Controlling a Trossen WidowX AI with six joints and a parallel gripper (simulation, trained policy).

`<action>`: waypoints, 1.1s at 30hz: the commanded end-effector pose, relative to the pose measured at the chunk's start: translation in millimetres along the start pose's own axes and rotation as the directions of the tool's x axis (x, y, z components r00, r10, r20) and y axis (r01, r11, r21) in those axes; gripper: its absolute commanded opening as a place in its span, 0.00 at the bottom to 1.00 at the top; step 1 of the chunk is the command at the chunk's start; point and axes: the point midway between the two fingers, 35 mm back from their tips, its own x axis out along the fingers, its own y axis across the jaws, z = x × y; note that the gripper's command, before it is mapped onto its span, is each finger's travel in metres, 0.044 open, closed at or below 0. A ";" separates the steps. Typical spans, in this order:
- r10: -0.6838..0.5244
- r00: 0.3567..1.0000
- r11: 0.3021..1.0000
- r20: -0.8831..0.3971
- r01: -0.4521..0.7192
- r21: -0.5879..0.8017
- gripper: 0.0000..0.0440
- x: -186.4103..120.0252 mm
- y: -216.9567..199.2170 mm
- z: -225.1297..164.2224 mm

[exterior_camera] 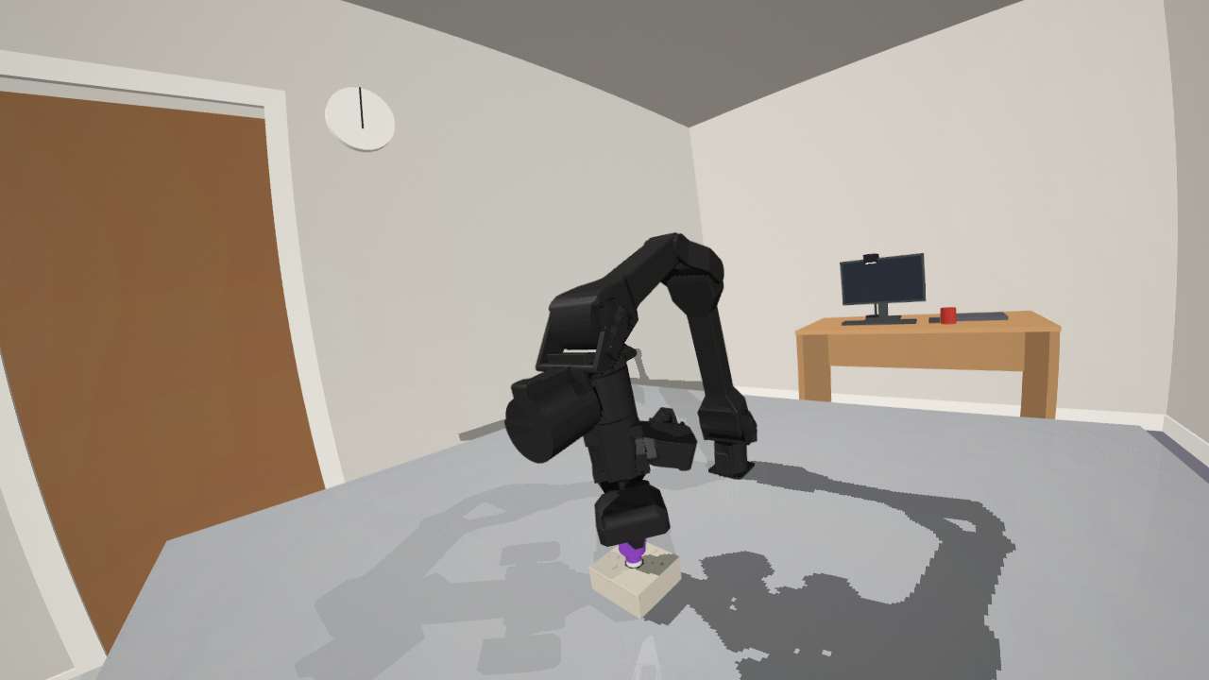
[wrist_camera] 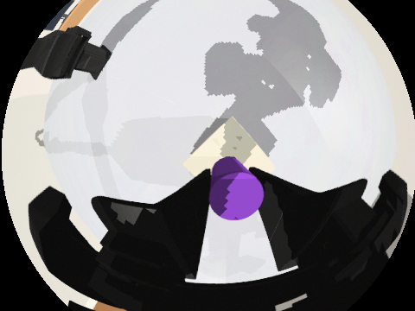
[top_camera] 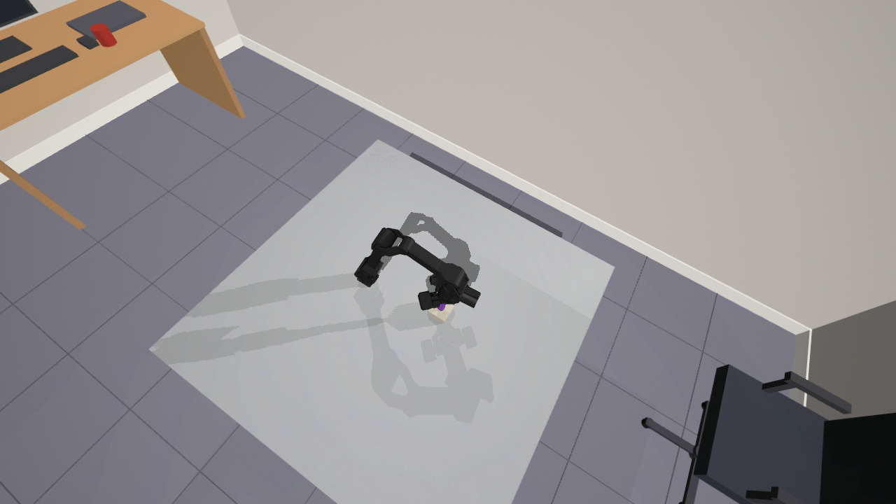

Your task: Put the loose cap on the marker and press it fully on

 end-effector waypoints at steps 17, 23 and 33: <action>0.042 0.996 0.999 0.080 -0.040 -0.030 0.45 11.4 11.2 18.4; 0.043 0.993 0.998 0.109 -0.038 -0.045 0.59 10.8 16.9 28.1; -0.006 0.996 0.998 0.094 0.012 -0.064 1.00 5.8 17.5 33.7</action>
